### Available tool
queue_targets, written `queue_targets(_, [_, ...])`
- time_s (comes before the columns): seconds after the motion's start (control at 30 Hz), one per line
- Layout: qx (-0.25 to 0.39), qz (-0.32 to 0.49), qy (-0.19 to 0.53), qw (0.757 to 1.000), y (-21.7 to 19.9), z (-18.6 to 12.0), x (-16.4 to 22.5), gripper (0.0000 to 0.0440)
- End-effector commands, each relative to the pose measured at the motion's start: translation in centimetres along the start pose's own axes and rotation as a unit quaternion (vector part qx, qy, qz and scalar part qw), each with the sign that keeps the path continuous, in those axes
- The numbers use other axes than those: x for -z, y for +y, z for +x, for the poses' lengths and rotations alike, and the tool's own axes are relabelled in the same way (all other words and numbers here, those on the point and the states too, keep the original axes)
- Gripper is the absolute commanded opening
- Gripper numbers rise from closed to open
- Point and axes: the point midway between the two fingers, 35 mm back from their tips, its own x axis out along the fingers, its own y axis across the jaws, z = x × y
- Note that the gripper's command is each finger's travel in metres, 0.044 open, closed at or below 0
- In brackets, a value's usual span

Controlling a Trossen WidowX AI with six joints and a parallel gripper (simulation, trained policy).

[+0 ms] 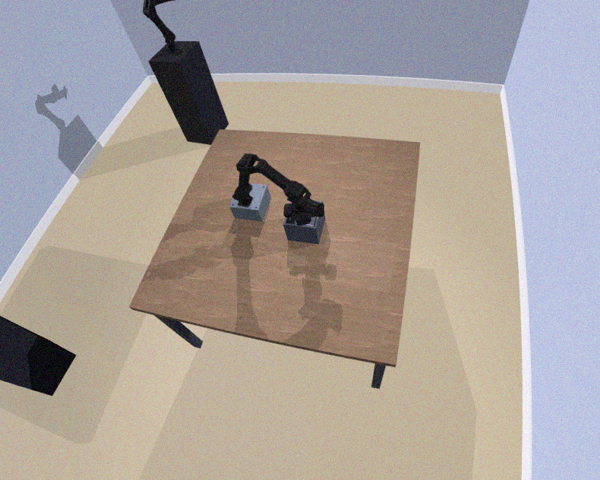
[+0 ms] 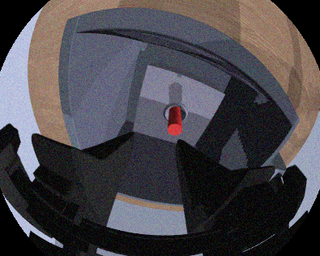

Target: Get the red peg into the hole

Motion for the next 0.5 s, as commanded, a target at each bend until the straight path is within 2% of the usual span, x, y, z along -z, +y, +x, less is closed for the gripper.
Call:
queue_targets(0.0, [-0.006, 0.003, 0.015, 1.0, 0.2, -0.5, -0.2, 0.0191])
queue_targets(0.47, [-0.033, 0.013, 0.04, 0.999, 0.9, -2.6, -1.3, 0.0222])
